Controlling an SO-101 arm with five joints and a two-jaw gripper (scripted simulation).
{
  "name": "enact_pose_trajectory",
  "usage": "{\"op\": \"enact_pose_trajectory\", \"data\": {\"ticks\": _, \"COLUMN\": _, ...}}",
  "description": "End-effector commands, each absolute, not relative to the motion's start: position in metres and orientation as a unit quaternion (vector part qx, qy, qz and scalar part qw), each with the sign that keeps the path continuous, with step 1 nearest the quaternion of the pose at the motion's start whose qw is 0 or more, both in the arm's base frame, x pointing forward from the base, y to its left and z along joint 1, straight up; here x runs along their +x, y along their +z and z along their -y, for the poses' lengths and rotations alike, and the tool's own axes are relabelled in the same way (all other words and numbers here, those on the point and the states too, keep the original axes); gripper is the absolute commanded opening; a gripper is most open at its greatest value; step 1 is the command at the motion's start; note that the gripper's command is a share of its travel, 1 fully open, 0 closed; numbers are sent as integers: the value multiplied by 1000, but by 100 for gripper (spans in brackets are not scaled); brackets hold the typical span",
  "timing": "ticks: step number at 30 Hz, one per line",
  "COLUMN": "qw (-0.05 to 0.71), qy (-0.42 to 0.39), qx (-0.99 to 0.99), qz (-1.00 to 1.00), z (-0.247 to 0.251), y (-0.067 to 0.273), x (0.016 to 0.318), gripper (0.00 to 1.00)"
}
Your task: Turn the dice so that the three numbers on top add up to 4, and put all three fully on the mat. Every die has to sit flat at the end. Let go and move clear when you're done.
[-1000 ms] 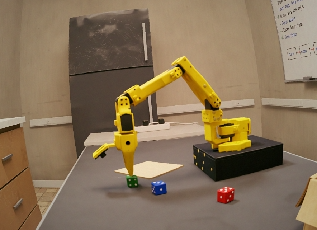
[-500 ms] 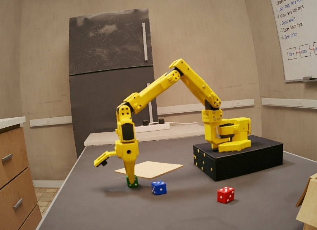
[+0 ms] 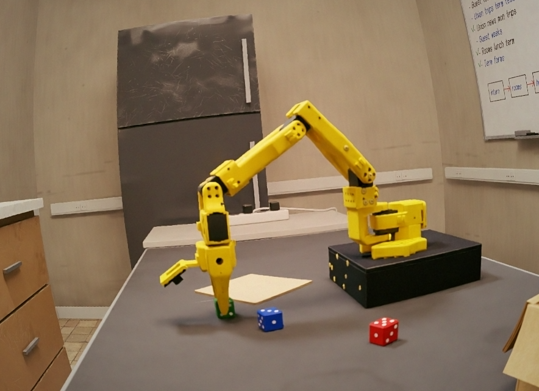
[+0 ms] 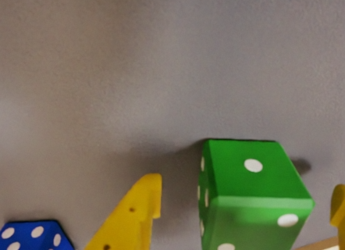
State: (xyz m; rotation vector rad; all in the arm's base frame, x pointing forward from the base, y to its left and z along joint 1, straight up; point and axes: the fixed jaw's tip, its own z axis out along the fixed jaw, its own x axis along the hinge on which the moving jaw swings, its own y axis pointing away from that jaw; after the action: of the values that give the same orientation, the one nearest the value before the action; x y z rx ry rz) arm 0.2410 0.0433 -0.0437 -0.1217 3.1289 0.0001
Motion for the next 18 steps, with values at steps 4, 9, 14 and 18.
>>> {"op": "enact_pose_trajectory", "data": {"ticks": 4, "qw": -9, "qy": -1, "qx": -37, "qz": -999, "z": -43, "y": -50, "x": 235, "gripper": 30}}
{"op": "enact_pose_trajectory", "data": {"ticks": 9, "qw": -9, "qy": -1, "qx": -37, "qz": -999, "z": -42, "y": -50, "x": 235, "gripper": 28}}
{"op": "enact_pose_trajectory", "data": {"ticks": 14, "qw": -9, "qy": -1, "qx": -37, "qz": -999, "z": -41, "y": -50, "x": 235, "gripper": 26}}
{"op": "enact_pose_trajectory", "data": {"ticks": 18, "qw": -9, "qy": -1, "qx": -37, "qz": -999, "z": -39, "y": -50, "x": 236, "gripper": 23}}
